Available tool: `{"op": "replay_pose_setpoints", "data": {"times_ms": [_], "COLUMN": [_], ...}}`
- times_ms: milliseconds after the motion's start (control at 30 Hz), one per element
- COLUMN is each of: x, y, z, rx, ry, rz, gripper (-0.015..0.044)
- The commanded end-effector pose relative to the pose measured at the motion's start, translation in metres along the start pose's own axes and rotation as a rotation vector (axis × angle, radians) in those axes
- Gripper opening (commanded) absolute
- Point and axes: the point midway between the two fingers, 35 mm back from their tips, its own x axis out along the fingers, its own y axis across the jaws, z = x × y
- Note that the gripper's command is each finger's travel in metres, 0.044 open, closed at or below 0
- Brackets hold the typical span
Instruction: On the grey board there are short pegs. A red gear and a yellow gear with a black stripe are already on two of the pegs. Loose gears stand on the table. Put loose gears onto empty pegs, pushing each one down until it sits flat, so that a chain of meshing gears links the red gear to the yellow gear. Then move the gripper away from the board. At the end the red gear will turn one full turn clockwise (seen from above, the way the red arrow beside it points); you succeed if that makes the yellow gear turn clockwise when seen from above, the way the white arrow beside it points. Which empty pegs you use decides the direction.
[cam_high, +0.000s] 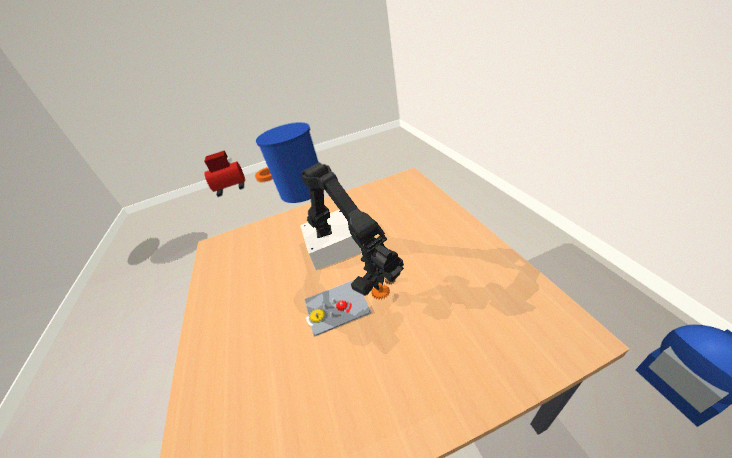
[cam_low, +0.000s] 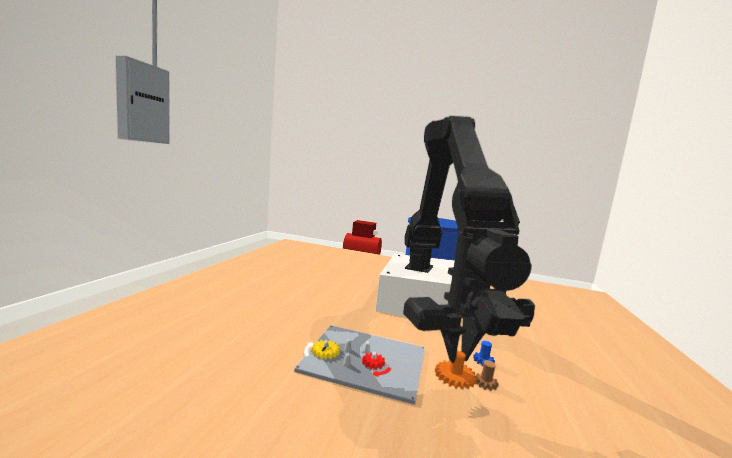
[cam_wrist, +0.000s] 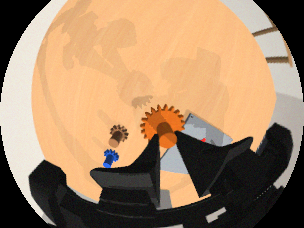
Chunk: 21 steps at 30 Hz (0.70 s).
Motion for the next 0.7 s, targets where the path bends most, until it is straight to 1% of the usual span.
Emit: {"op": "replay_pose_setpoints", "data": {"times_ms": [0, 667], "x": [-0.015, -0.083], "y": [-0.002, -0.005], "z": [0.003, -0.005], "rx": [0.002, 0.018], "ry": [-0.011, 0.004], "rz": [-0.002, -0.001], "gripper": [0.0, 0.0]}}
